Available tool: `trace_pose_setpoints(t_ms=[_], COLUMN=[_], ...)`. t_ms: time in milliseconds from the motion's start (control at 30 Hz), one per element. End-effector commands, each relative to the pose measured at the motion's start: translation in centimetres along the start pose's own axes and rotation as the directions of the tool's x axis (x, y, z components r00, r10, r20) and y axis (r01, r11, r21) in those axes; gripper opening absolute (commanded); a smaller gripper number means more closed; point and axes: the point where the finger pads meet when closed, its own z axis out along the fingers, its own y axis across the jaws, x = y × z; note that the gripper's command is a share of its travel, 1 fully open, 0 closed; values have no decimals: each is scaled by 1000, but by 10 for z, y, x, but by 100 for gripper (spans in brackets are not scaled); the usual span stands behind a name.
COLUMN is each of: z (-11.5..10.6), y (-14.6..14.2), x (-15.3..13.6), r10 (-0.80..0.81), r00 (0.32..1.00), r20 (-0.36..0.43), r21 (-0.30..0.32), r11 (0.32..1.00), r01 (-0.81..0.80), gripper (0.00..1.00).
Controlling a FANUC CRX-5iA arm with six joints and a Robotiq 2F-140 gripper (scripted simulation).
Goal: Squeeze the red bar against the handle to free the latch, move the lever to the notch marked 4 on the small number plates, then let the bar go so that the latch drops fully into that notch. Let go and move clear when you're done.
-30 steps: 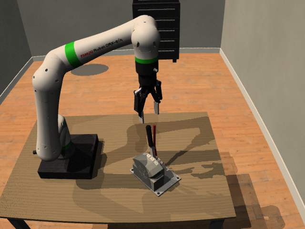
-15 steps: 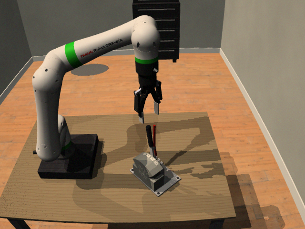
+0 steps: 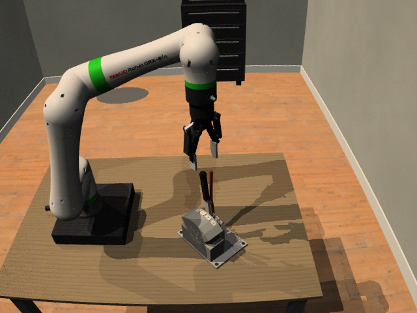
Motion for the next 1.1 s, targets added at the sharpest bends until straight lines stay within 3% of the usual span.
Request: trace_pose_setpoints(t_ms=[0, 1067], z=[2, 21], y=[0, 0], x=[0, 0], r10=[0, 0], r00=[1000, 1000], r20=[0, 0], r21=[0, 0], r11=[1000, 1000], r01=[0, 0], gripper=[57, 57])
